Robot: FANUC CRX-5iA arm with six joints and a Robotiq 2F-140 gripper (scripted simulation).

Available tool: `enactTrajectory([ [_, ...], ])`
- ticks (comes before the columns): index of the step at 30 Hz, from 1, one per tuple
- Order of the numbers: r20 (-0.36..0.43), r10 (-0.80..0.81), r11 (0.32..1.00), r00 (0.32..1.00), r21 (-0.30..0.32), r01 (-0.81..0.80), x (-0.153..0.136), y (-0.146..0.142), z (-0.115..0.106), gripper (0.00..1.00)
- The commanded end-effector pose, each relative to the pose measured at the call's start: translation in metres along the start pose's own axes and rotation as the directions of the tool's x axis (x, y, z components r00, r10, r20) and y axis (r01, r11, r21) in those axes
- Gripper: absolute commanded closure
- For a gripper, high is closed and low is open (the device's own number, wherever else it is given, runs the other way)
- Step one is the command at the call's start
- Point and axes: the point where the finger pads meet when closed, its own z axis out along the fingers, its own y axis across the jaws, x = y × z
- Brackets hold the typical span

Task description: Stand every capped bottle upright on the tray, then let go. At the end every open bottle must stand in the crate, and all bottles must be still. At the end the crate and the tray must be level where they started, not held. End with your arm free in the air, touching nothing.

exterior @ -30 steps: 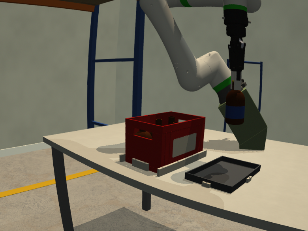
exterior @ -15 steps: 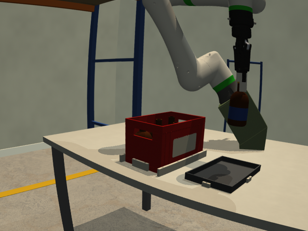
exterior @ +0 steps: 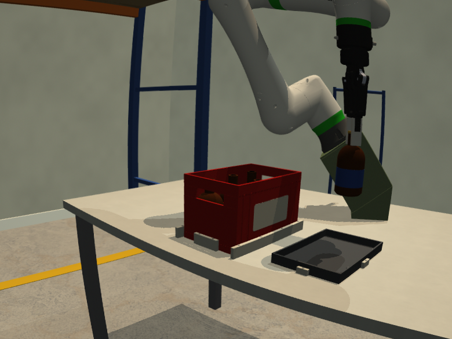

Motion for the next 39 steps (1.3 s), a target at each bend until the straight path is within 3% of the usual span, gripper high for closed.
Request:
enactTrajectory([
  [1,0.000,0.000,1.000,1.000,0.000,0.000,0.000,0.000,0.003,1.00],
  [39,0.000,0.000,1.000,1.000,0.000,0.000,0.000,0.000,0.071,1.00],
])
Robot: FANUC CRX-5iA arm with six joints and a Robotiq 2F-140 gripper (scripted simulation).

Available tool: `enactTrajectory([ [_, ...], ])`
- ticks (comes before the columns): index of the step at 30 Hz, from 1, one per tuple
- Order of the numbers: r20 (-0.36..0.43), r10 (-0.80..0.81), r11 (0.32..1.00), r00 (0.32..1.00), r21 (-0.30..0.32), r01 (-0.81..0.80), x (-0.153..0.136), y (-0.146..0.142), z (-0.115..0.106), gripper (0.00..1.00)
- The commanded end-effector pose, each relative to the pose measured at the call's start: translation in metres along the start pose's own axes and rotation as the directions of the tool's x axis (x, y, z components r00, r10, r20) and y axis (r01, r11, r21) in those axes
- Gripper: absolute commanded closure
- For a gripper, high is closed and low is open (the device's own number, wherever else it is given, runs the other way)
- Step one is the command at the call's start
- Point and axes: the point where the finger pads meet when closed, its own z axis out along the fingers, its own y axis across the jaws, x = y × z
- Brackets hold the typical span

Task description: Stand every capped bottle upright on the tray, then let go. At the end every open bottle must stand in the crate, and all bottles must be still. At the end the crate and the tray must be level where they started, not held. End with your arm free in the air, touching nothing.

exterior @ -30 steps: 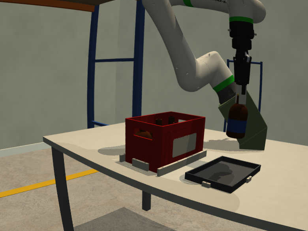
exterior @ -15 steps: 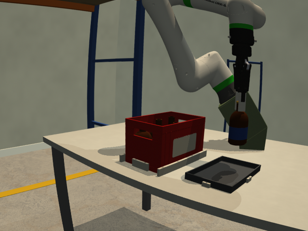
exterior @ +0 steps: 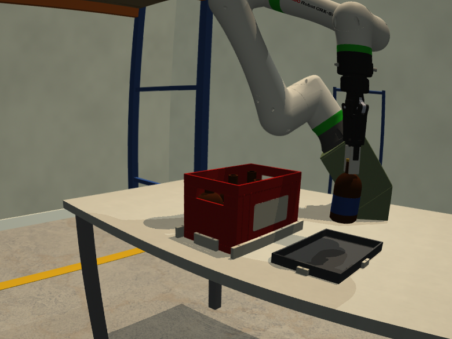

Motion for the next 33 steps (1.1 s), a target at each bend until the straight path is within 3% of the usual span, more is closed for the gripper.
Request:
enactTrajectory([
  [1,0.000,0.000,1.000,1.000,0.001,0.000,0.000,0.000,0.004,1.00],
  [26,0.000,0.000,1.000,1.000,0.001,0.000,0.001,0.000,0.050,1.00],
  [33,0.000,0.000,1.000,1.000,0.001,0.000,0.000,0.000,0.053,1.00],
])
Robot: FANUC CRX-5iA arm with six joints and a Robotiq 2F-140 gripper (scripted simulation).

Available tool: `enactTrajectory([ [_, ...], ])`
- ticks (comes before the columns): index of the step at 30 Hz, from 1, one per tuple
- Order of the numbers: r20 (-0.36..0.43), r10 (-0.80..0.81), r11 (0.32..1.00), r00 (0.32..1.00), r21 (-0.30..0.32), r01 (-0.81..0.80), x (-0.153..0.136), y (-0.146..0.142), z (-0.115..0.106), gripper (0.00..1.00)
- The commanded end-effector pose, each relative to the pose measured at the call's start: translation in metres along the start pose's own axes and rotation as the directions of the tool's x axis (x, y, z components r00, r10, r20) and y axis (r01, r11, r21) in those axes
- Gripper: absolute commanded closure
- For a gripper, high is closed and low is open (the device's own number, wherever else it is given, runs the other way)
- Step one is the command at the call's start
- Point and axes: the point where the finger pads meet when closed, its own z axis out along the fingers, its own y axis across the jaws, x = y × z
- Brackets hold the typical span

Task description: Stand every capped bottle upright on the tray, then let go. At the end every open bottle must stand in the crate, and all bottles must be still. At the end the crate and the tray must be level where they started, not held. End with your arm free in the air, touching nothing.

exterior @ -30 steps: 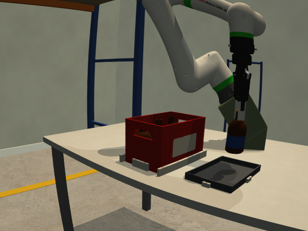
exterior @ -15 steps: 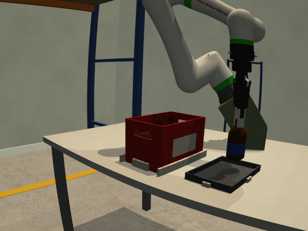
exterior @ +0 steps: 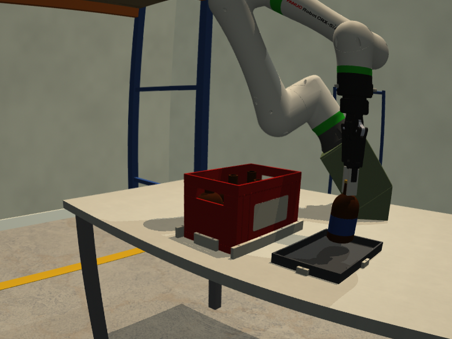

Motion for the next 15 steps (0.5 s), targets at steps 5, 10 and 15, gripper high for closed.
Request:
enactTrajectory([
  [5,0.000,0.000,1.000,1.000,0.000,0.000,-0.0013,-0.0002,0.0044,1.00],
  [10,0.000,0.000,1.000,1.000,0.000,0.000,-0.0023,-0.0002,0.0082,1.00],
  [15,0.000,0.000,1.000,1.000,0.000,0.000,-0.0018,-0.0002,0.0093,1.00],
])
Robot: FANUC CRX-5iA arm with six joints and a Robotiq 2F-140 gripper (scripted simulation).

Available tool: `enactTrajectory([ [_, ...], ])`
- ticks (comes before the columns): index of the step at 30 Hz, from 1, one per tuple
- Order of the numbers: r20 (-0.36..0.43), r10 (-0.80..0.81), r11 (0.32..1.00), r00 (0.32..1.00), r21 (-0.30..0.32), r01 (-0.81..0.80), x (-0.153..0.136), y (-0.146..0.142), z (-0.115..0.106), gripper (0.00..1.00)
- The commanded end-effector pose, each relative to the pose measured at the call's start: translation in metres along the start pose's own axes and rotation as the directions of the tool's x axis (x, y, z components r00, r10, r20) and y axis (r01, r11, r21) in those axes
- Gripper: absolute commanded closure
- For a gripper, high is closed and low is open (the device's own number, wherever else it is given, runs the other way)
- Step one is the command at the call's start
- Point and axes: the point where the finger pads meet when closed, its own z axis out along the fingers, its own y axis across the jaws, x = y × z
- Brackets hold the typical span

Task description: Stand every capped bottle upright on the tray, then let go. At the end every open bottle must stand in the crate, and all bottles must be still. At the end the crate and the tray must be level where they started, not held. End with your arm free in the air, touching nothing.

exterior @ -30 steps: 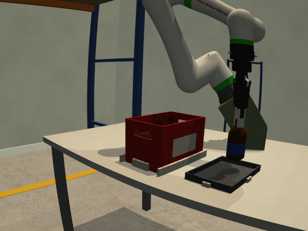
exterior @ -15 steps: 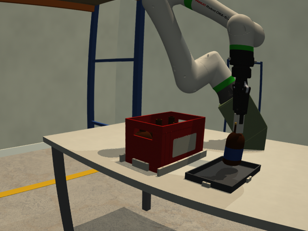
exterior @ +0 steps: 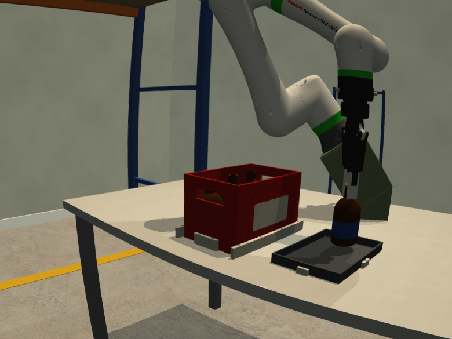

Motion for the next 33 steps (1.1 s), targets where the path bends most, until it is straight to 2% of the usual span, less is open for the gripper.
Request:
enactTrajectory([
  [1,0.000,0.000,1.000,1.000,0.000,0.000,0.000,0.000,0.001,1.00],
  [33,0.000,0.000,1.000,1.000,0.000,0.000,0.000,0.000,0.012,1.00],
])
